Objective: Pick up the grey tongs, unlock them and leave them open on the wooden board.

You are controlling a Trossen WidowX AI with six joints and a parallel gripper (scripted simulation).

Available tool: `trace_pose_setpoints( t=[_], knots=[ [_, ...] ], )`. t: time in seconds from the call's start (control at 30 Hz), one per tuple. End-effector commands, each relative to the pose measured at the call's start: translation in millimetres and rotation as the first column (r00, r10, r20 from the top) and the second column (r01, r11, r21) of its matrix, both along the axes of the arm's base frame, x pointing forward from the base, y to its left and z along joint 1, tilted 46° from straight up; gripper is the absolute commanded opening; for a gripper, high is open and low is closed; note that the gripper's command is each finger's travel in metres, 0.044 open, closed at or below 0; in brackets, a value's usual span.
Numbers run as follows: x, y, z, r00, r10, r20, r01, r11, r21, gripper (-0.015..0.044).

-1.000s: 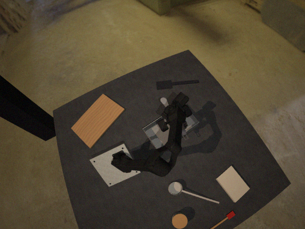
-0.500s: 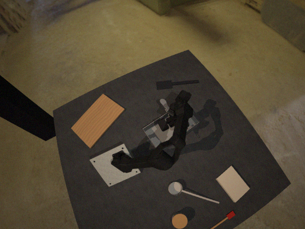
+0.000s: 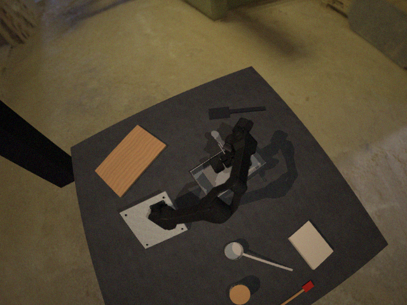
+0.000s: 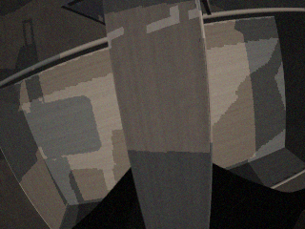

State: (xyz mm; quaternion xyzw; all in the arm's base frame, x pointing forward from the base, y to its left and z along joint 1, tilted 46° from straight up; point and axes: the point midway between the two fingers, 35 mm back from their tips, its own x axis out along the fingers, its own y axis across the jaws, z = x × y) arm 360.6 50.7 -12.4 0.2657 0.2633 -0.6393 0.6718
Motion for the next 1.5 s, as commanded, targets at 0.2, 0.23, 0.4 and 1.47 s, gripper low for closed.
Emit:
trace_pose_setpoints(
  t=[0.2, 0.23, 0.4, 1.47],
  knots=[
    [-17, 66, -34, 0.969, 0.184, -0.167, -0.179, 0.983, 0.046, -0.015],
    [-20, 73, -38, 0.961, 0.203, -0.186, -0.197, 0.979, 0.052, -0.015],
    [-37, 106, -57, 0.914, 0.298, -0.275, -0.287, 0.955, 0.08, -0.015],
    [-168, 221, -140, 0.488, 0.611, -0.623, -0.614, 0.748, 0.253, -0.015]
  ],
)
